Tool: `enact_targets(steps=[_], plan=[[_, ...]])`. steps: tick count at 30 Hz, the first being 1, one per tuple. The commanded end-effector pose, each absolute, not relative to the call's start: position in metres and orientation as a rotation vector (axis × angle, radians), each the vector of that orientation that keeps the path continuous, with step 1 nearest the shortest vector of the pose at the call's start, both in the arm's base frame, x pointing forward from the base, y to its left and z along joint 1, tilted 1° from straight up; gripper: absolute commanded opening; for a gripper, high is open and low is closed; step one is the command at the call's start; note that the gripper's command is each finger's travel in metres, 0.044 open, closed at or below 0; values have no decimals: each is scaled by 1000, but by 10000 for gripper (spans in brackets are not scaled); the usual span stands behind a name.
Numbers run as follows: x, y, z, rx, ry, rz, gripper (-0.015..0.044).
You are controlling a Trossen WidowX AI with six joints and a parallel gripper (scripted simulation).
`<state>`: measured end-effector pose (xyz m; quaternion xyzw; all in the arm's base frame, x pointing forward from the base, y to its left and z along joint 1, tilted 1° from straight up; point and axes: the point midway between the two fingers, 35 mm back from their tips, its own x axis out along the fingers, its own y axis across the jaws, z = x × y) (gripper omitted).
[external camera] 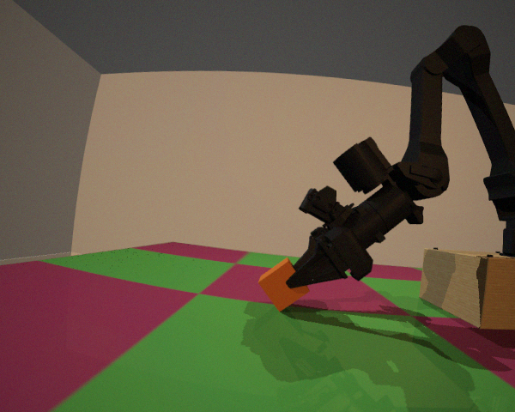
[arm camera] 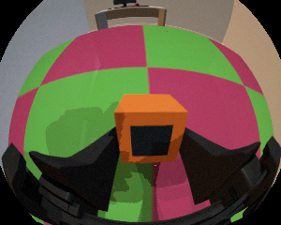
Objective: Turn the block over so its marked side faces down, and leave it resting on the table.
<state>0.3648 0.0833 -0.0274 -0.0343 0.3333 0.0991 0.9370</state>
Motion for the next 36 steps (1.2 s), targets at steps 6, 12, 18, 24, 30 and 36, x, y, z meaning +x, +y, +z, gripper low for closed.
enact_targets(steps=[6, 12, 18, 24, 30, 36], plan=[[353, 80, -37, -66, 584, 202, 0], [346, 78, -34, -57, 503, 204, 0], [344, 78, -31, -54, 474, 204, 0], [344, 78, -29, -52, 453, 204, 0], [344, 78, -29, -52, 453, 204, 0], [344, 78, -29, -52, 453, 204, 79]])
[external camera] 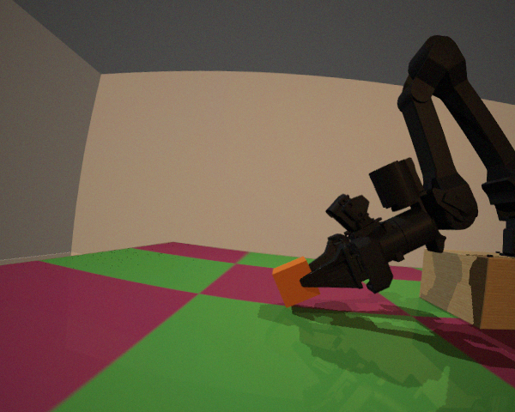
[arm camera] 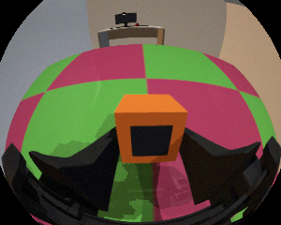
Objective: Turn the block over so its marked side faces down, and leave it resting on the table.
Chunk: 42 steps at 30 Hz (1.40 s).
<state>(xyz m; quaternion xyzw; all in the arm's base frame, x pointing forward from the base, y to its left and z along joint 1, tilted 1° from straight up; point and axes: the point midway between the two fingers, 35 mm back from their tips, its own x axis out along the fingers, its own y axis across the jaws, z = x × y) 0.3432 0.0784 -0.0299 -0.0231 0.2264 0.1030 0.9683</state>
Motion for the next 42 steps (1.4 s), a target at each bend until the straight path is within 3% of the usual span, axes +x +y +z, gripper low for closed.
enact_targets(steps=[1, 14, 42], plan=[[344, 78, -29, -52, 453, 204, 105], [344, 78, -29, -52, 453, 204, 440], [344, 78, -29, -52, 453, 204, 440]])
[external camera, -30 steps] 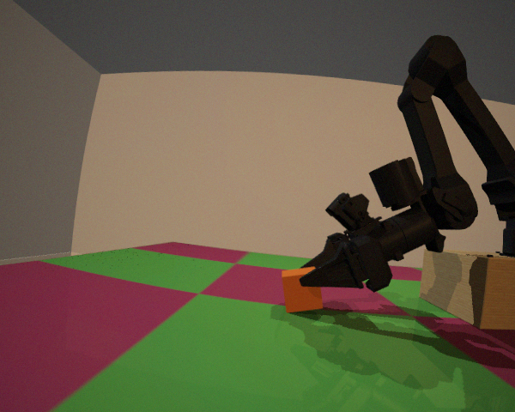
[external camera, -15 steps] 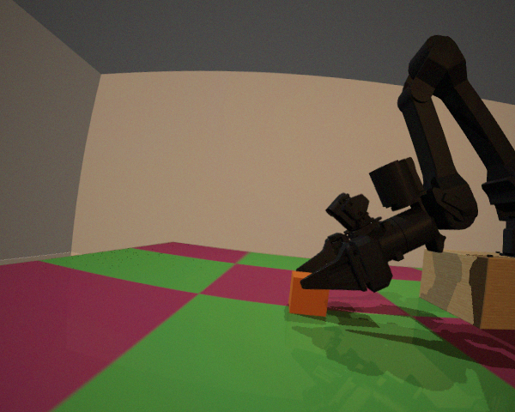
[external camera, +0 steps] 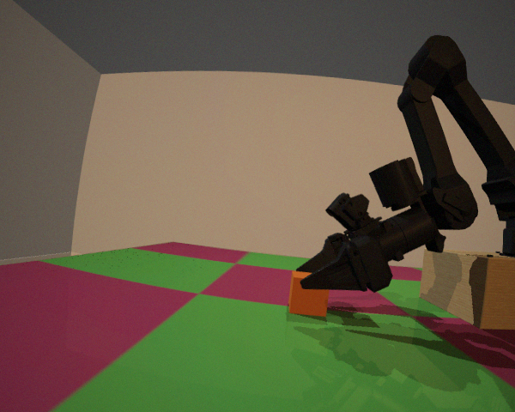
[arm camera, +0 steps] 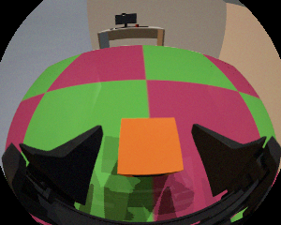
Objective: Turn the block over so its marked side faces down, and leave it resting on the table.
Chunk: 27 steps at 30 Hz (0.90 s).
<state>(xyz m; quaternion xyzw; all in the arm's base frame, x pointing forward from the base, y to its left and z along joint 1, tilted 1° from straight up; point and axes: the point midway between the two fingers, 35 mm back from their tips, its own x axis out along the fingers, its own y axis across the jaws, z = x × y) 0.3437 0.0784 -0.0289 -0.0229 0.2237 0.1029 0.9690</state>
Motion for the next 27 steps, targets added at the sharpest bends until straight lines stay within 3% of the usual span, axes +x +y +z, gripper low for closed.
enact_targets(steps=[1, 7, 14, 27], plan=[[344, 78, -29, -52, 453, 204, 440], [346, 78, -30, -54, 475, 204, 440], [358, 82, -17, -79, 707, 199, 440], [323, 74, 41, -109, 999, 189, 440]])
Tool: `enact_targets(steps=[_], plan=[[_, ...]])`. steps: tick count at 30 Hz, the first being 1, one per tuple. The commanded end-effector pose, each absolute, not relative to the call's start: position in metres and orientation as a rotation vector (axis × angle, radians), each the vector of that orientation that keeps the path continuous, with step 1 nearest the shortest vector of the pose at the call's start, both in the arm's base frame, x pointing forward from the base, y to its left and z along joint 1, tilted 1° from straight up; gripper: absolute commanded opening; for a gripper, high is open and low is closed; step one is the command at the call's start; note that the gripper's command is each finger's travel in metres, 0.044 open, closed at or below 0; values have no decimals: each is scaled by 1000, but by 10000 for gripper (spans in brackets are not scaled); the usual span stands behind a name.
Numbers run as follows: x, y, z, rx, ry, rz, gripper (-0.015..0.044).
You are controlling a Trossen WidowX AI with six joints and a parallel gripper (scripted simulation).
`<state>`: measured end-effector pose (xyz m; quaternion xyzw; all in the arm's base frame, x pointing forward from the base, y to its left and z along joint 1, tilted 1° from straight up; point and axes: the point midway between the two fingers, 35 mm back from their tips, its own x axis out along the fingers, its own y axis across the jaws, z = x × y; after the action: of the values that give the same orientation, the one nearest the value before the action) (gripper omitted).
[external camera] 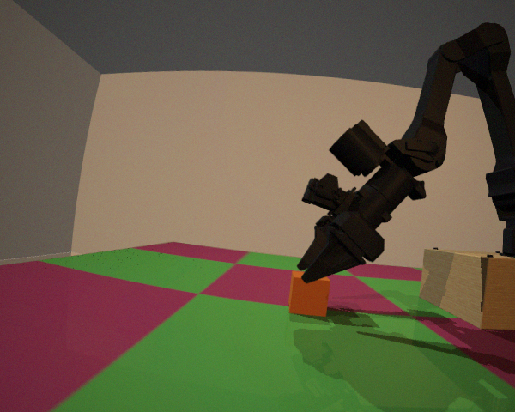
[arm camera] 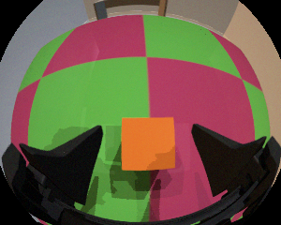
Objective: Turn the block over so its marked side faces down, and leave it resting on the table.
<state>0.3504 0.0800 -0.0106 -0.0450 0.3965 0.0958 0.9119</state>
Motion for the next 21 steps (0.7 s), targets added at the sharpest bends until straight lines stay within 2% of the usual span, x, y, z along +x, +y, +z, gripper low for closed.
enact_targets(steps=[1, 14, 21], plan=[[323, 74, 41, -109, 999, 189, 440], [324, 74, 41, -109, 1005, 189, 440], [344, 79, 49, -132, 1221, 180, 440]])
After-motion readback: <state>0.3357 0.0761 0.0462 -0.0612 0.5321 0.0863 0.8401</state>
